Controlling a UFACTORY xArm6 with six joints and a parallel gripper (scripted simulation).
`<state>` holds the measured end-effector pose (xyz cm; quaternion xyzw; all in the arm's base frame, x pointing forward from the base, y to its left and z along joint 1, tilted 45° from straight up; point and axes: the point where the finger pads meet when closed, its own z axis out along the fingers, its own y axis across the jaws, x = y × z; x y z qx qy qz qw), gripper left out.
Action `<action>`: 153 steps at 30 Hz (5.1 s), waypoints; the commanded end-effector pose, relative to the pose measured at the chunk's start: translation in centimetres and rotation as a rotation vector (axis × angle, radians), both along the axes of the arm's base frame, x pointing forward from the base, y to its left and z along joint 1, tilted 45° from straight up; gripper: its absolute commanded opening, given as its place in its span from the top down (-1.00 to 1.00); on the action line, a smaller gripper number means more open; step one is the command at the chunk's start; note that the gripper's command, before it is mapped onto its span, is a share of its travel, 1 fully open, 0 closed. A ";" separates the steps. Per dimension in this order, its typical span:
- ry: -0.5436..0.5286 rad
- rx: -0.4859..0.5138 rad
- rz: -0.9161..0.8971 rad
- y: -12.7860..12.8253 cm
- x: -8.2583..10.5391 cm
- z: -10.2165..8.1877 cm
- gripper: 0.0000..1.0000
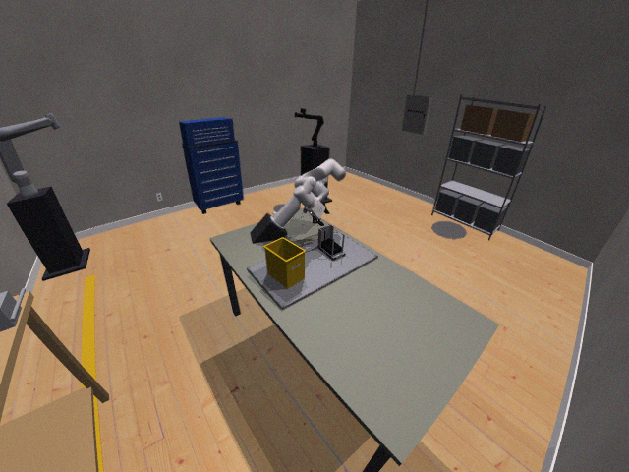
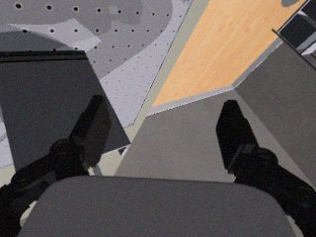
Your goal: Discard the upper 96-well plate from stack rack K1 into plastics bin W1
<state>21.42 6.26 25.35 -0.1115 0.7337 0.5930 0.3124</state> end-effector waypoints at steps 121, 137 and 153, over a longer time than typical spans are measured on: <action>-2.292 -1.046 1.194 -12.4 10.2 6.8 -1.00; -2.292 -1.046 1.194 -11.8 10.4 6.2 -1.00; -2.292 -1.046 1.194 -10.3 11.0 4.6 -1.00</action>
